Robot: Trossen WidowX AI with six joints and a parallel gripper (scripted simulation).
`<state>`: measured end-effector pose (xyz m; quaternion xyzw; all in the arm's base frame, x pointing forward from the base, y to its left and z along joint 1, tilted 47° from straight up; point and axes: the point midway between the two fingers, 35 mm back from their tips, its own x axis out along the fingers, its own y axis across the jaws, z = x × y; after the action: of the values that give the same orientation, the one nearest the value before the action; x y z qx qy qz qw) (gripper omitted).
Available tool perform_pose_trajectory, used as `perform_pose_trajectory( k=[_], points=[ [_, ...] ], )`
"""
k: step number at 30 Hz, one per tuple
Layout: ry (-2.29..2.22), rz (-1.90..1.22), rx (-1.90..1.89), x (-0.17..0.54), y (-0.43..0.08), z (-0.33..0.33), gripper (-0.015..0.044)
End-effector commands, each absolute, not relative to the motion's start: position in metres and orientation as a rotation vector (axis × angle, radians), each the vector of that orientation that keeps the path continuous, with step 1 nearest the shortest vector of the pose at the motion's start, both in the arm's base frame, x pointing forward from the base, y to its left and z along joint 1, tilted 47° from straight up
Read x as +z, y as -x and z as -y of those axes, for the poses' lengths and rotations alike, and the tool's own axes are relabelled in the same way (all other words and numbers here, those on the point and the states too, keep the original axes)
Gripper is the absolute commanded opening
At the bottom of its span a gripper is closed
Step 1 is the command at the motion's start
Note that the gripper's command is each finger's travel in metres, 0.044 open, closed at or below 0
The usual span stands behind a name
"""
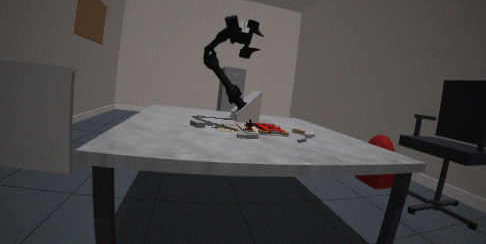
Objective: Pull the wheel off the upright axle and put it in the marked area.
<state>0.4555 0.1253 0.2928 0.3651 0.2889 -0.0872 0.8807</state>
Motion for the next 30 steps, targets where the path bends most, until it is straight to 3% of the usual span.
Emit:
perform_pose_trajectory(
  k=[1,12,23,30],
  points=[
    [-0.806,-0.667,-0.376,0.249,-0.457,-0.102,0.03],
    [-0.861,-0.728,-0.984,0.143,-0.431,-0.029,0.03],
    [-0.711,-0.572,-1.585,0.072,-0.37,0.048,0.03],
    [-0.675,-0.537,-1.65,0.066,-0.362,0.057,0.03]
  ],
)
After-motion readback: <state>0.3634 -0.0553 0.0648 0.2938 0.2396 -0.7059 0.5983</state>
